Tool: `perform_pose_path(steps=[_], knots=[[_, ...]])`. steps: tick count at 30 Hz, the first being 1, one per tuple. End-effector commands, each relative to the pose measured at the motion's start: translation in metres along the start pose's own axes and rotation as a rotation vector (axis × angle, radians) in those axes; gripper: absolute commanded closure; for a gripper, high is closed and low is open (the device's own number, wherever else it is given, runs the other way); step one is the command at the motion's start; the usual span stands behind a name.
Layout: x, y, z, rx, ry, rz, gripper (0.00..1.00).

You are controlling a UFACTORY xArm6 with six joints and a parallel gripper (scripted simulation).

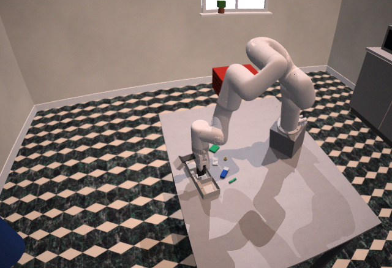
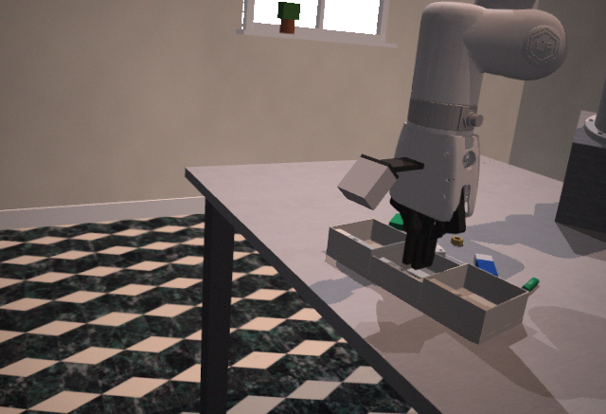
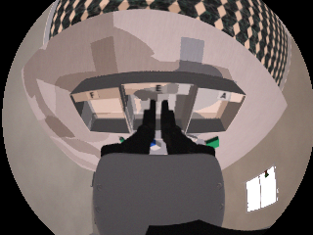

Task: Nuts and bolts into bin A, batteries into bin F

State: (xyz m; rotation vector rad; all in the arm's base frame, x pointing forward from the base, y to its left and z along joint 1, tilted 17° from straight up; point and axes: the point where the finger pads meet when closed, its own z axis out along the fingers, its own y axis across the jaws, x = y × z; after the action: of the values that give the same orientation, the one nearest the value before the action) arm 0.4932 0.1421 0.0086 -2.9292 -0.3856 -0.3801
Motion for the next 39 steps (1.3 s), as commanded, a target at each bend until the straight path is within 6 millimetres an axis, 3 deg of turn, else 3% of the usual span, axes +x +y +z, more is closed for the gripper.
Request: perform_pose_path(steps=[1,11,17,22,36,39], knots=[[0.001,0.0,-0.007,-0.001,0.003,0.0,0.93],[0.001,0.0,-0.018,-0.001,0.003,0.0,0.93],[0.001,0.0,-0.041,-0.001,0.003,0.0,0.93],[0.001,0.0,-0.041,-0.001,0.003,0.0,0.93],[-0.005,-0.07,-0.041,0.0,0.003,0.0,0.93],[-0.005,-0.075,-0.041,0.0,0.003,0.0,0.93]])
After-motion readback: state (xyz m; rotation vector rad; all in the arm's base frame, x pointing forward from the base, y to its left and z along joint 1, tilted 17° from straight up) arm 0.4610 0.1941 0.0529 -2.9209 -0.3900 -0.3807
